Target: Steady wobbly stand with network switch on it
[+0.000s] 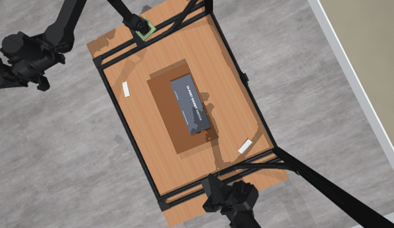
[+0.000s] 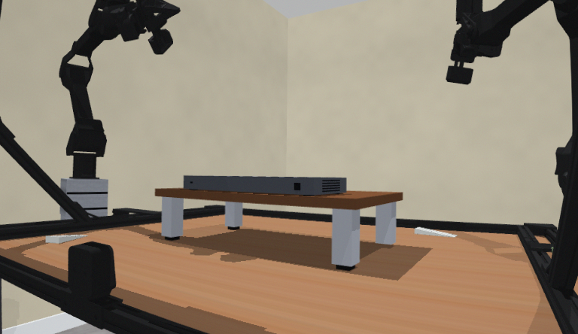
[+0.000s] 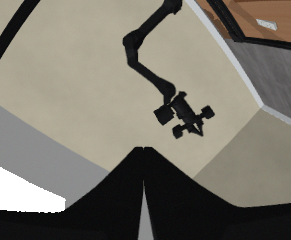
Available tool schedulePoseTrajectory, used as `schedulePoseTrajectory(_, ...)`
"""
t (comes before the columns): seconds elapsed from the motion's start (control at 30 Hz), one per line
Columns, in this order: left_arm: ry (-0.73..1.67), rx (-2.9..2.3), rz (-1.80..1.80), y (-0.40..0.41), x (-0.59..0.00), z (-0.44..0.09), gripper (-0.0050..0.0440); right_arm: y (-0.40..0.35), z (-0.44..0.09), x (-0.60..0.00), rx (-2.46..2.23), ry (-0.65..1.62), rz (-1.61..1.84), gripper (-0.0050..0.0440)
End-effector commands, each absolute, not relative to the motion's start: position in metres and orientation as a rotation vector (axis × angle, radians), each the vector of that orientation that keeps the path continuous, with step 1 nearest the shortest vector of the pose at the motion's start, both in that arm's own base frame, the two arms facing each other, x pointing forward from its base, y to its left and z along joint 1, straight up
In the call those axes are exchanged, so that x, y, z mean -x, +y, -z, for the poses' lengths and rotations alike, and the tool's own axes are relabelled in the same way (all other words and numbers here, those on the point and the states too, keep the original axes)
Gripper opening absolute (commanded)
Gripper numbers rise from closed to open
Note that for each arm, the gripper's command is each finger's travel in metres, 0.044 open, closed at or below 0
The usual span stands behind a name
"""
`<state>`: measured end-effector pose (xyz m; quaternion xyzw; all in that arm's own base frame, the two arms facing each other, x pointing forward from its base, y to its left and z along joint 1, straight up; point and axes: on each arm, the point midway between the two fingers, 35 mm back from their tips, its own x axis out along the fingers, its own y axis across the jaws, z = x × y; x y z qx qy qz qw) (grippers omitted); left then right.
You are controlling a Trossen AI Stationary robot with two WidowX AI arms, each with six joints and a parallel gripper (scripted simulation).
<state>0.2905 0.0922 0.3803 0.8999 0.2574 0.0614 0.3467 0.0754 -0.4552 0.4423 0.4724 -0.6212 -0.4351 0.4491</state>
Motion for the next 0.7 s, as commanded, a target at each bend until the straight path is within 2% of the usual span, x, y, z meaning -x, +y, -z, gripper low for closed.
schedulePoseTrajectory(0.0,0.748,-2.242,0.101,0.100,-0.304,-0.317,0.0000,-0.436,-0.500,-0.075,-1.019,-1.503,0.994,0.0000)
schedulePoseTrajectory(0.17,0.873,-2.030,0.393,0.109,-0.298,-0.242,0.0000,-0.408,-0.559,-0.074,-0.802,-1.446,0.938,0.0000)
schedulePoseTrajectory(0.4,0.889,-2.031,0.386,0.108,-0.294,-0.243,0.0000,-0.403,-0.557,-0.072,-0.802,-1.457,0.939,0.0000)
schedulePoseTrajectory(0.67,1.110,-1.568,0.744,0.107,-0.247,-0.142,0.0000,-0.344,-0.642,-0.065,-0.432,-1.399,0.878,0.0000)
